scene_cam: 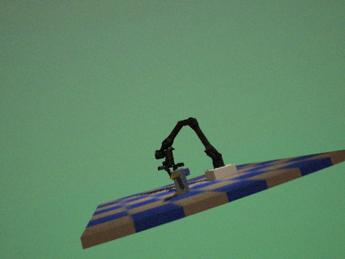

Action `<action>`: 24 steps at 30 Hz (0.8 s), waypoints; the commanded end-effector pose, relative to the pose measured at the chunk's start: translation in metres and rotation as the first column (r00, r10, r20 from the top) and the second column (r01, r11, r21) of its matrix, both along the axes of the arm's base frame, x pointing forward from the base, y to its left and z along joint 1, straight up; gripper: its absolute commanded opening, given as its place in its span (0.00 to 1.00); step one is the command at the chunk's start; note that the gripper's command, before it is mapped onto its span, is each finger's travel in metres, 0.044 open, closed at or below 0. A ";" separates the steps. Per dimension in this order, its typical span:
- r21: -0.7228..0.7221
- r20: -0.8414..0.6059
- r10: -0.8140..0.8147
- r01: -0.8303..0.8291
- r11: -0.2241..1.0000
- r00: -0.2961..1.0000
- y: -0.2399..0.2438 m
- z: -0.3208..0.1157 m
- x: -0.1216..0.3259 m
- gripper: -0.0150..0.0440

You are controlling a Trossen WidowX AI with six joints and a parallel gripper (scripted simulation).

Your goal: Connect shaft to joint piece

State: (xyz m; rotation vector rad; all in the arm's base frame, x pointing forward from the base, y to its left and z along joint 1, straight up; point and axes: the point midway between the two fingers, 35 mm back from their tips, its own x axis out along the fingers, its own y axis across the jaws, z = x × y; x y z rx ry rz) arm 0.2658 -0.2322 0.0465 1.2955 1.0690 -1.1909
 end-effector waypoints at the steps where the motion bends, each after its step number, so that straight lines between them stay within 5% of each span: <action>1: 0.005 -0.030 -0.003 0.003 1.000 1.000 0.001 -0.001 0.000 0.37; 24: 0.006 -0.068 -0.002 0.002 1.000 0.998 0.003 0.000 0.000 0.25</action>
